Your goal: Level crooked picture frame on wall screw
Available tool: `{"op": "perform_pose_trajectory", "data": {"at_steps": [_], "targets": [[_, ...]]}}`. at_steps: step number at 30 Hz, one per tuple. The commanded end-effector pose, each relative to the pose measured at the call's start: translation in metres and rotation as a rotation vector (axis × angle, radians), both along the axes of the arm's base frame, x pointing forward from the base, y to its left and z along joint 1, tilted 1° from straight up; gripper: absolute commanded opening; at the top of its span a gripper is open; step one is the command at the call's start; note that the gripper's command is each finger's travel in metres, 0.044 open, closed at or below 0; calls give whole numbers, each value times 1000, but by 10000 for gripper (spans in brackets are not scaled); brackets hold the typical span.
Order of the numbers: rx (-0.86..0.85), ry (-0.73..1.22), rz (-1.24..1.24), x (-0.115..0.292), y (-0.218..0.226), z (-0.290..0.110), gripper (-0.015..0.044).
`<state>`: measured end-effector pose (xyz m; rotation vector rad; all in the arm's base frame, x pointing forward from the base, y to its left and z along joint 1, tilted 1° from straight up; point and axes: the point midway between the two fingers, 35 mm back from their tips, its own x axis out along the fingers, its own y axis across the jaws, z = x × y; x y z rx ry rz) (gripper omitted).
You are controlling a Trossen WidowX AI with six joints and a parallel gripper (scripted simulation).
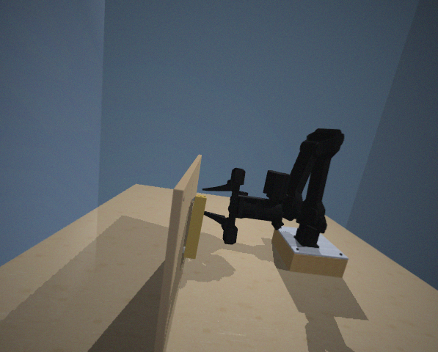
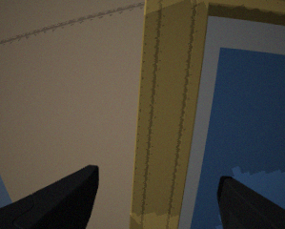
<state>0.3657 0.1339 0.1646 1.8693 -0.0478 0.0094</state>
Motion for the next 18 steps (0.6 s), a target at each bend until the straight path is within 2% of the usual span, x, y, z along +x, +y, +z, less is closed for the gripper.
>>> {"op": "perform_pose_trajectory", "data": {"at_steps": [1, 8, 15, 16, 18], "targets": [[3, 0, 4, 1, 1, 0, 260], [3, 0, 4, 1, 1, 0, 76], [3, 0, 4, 1, 1, 0, 30], [3, 0, 4, 1, 1, 0, 3], [3, 0, 4, 1, 1, 0, 0]]}}
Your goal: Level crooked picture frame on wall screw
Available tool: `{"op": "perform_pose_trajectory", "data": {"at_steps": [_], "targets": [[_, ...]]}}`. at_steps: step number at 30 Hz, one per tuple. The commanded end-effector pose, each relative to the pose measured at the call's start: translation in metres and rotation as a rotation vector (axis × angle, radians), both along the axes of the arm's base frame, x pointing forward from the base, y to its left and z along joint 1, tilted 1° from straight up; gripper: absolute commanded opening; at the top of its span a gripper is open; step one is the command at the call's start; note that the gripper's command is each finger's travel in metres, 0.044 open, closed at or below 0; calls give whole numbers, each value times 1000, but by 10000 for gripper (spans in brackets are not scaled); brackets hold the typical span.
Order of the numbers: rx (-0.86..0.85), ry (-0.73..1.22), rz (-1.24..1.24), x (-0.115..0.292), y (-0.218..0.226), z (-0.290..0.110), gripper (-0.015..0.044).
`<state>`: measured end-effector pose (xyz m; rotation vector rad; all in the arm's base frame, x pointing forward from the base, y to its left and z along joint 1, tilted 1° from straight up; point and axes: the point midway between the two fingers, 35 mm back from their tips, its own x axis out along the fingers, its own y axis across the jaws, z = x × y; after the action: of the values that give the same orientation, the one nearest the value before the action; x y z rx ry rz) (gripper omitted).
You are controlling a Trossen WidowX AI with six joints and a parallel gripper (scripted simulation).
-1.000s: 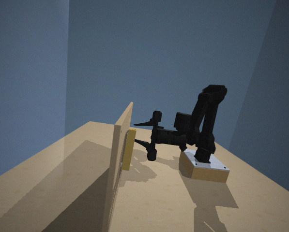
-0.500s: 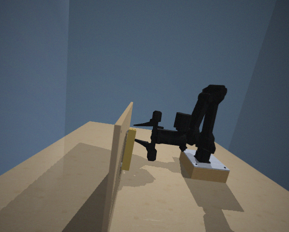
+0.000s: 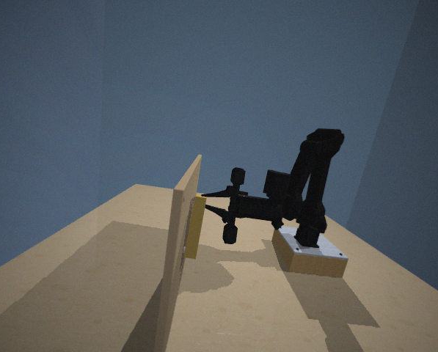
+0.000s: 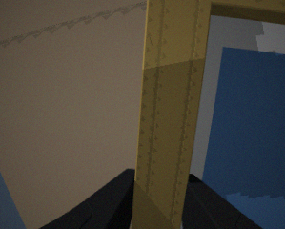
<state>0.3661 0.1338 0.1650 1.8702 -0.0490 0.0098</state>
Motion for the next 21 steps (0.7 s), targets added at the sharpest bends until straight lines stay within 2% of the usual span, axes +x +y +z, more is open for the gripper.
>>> {"op": "perform_pose_trajectory", "data": {"at_steps": [1, 21], "targets": [[2, 1, 4, 0, 1, 0, 0], [2, 1, 4, 0, -1, 3, 0]]}}
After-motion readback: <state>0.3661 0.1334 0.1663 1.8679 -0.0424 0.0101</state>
